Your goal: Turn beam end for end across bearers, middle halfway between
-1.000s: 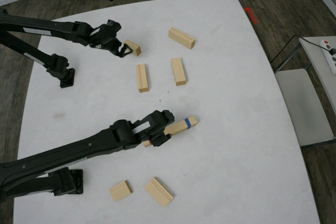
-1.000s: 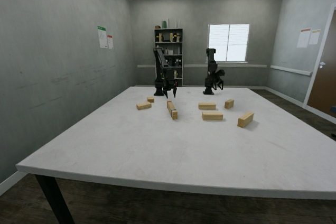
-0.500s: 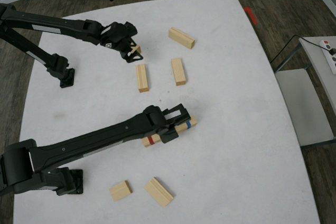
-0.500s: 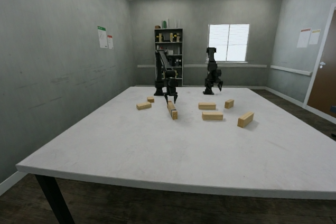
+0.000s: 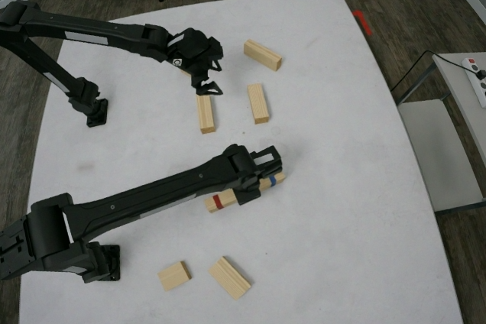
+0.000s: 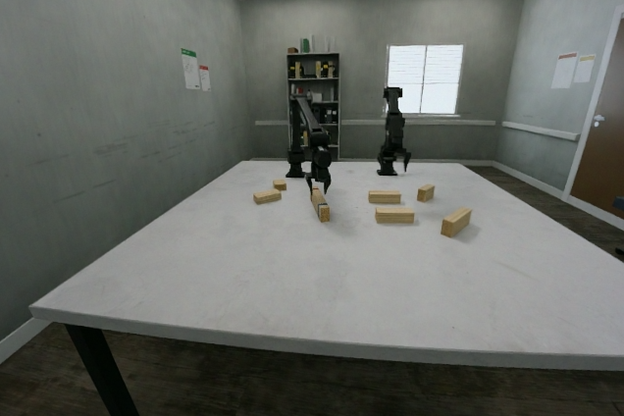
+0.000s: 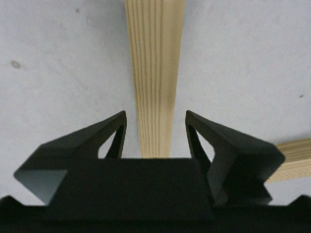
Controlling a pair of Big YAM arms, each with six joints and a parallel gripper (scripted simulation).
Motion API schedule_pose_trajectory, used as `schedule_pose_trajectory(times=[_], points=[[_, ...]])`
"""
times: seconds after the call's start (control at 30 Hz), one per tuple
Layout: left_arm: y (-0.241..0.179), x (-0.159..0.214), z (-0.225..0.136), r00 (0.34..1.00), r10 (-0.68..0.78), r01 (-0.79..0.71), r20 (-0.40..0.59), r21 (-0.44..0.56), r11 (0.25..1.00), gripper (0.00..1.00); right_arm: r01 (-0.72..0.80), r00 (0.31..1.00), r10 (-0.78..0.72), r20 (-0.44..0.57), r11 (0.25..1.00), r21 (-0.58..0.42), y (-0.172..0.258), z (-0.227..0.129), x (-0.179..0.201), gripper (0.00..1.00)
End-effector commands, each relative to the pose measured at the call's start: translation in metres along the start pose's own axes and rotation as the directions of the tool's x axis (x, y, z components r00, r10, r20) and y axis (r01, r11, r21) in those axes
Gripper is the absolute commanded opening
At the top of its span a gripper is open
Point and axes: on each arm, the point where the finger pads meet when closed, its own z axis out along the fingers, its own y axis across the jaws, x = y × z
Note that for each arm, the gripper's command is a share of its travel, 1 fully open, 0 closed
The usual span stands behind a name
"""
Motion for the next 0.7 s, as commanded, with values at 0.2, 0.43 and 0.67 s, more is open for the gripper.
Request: schedule_pose_trajectory(times=[0.2, 0.43, 0.67], points=[[-0.017, -0.042, 0.004, 0.996, 0.094, -0.095, 0.007, 0.055, 0.994, 1.0, -0.005, 1.0, 0.005, 0.008, 1.0, 0.002, 0.001, 0.044, -0.008, 0.63], [-0.016, -0.042, 0.005, 0.996, 0.094, -0.095, 0.006, 0.054, 0.994, 1.0, -0.016, 0.999, 0.016, 0.052, 1.0, -0.002, 0.002, 0.025, -0.018, 0.51], [-0.016, -0.042, 0.005, 0.996, 0.094, -0.095, 0.006, 0.053, 0.994, 1.0, -0.016, 0.998, 0.016, 0.062, 1.0, -0.003, 0.002, 0.02, -0.018, 0.41]])
